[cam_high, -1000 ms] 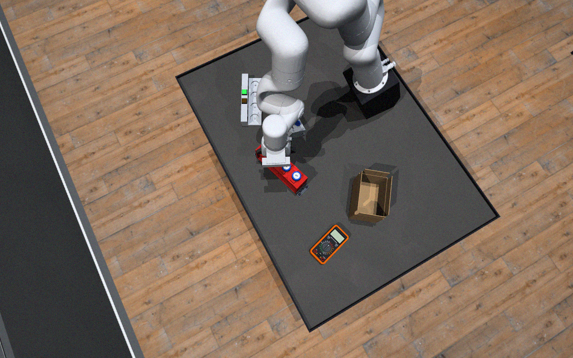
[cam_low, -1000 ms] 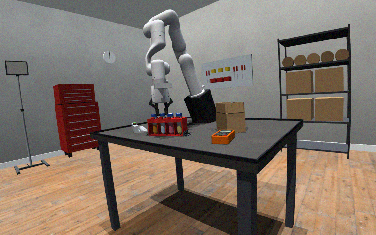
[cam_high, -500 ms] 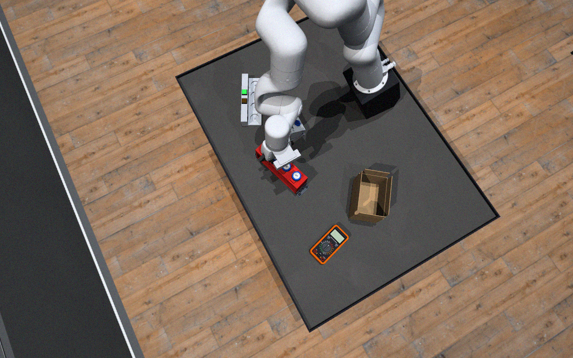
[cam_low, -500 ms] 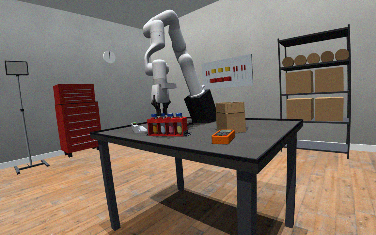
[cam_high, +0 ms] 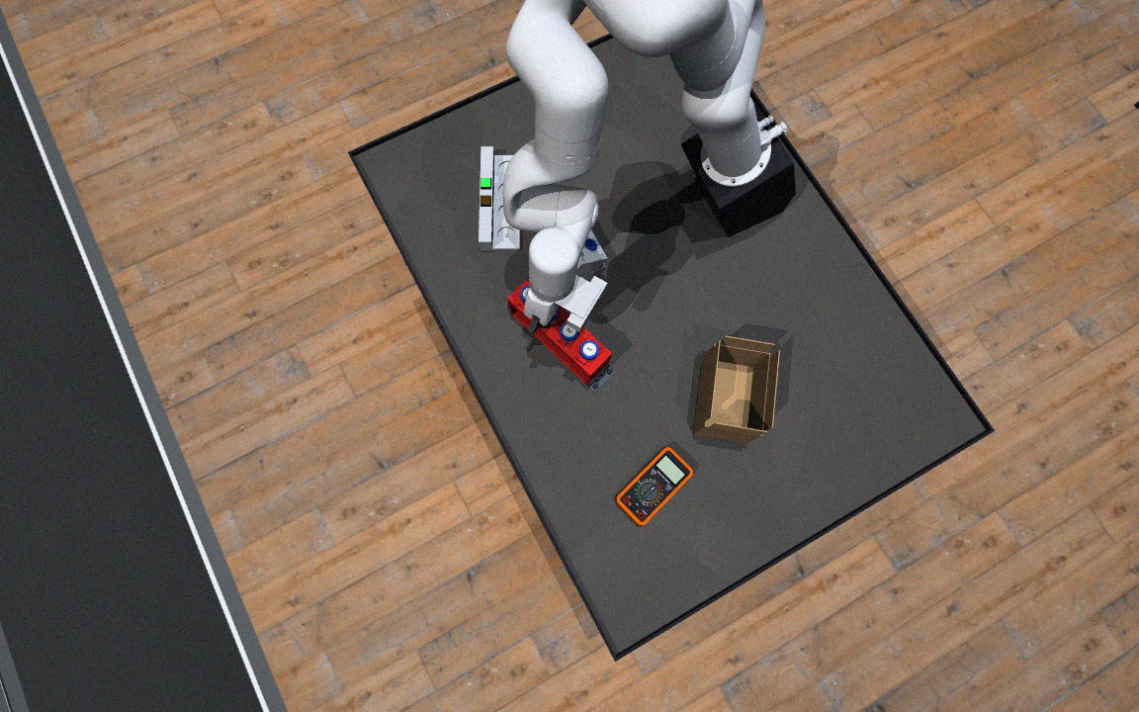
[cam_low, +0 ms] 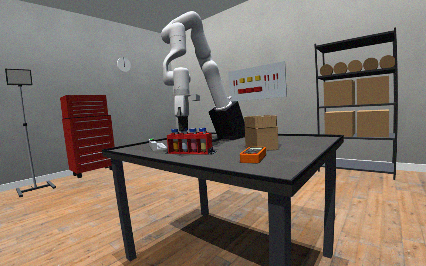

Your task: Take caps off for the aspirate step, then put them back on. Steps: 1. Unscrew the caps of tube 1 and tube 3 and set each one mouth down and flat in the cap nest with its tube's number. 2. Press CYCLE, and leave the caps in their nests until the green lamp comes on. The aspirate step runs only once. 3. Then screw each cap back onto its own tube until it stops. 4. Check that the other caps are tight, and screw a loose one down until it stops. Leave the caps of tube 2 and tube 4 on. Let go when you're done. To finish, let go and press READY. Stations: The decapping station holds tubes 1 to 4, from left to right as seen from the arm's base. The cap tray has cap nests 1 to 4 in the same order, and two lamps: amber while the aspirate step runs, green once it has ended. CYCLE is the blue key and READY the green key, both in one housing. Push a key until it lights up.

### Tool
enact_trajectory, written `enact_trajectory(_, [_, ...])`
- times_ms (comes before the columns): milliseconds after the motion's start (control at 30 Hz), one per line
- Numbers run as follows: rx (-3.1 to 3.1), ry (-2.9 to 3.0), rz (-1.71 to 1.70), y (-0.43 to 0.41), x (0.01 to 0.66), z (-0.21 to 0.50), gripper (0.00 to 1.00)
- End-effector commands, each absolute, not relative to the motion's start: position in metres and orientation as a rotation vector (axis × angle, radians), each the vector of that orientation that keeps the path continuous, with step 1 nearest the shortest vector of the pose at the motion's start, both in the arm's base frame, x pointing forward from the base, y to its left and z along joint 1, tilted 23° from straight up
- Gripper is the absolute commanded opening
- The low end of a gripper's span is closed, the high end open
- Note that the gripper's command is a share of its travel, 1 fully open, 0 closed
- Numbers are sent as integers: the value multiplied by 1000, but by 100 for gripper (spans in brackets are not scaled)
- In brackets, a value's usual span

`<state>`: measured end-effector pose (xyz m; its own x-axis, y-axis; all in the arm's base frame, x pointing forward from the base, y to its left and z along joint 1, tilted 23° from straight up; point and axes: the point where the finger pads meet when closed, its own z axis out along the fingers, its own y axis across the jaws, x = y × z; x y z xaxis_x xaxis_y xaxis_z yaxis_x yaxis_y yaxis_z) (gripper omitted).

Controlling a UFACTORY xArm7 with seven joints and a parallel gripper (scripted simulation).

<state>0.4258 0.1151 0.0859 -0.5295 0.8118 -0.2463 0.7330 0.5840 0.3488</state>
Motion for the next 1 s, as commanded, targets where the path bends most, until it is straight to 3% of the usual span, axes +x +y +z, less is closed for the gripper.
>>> enact_trajectory(0, [1027,2560,238,115,427,87,46])
enact_trajectory(567, [534,2687,137,115,427,87,46])
enact_trajectory(600, [534,2687,137,115,427,87,0])
enact_trajectory(967, [534,2687,137,115,427,87,0])
